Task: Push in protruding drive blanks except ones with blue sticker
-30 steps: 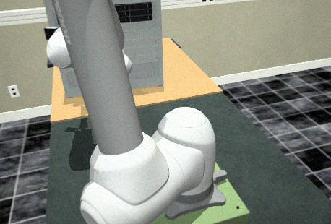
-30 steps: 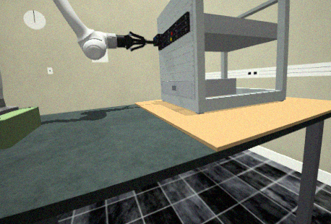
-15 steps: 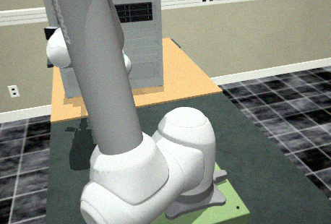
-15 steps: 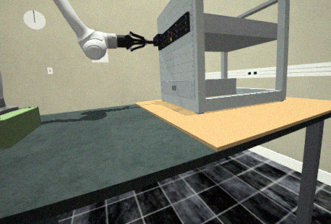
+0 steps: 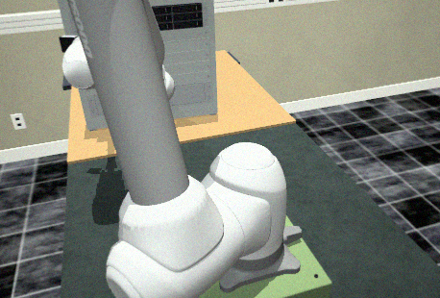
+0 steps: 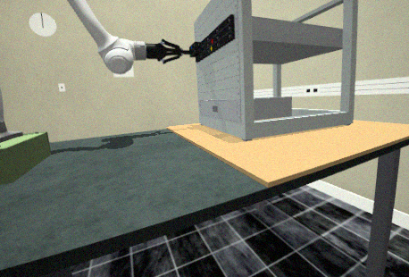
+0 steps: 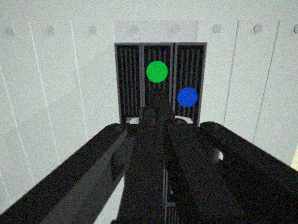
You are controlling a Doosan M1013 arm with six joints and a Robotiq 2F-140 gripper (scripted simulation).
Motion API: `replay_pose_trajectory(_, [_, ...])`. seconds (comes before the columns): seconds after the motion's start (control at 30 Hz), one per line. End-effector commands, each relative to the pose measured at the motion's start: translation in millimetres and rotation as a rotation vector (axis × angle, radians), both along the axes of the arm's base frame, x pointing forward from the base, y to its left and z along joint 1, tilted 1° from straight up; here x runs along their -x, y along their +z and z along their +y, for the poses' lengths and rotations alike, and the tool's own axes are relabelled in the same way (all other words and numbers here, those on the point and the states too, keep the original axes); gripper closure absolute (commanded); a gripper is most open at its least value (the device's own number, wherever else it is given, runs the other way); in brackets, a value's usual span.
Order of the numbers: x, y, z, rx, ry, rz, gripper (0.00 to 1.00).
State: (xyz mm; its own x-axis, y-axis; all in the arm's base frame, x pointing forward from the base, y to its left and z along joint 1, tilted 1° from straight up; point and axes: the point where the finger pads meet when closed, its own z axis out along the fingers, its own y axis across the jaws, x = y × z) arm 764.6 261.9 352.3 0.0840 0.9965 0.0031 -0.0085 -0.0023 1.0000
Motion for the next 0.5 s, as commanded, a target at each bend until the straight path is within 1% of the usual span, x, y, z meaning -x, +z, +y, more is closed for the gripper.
replay_pose_trajectory(0.0, [-3.2,1.4,2.0,0.001,0.006,-0.002,0.90])
replay_pose_trajectory(0.2, [-11.5,2.1,1.3,0.001,0.006,-0.002,0.90])
replay_pose_trajectory(0.47, [-11.9,2.1,1.3,0.001,0.006,-0.002,0.90])
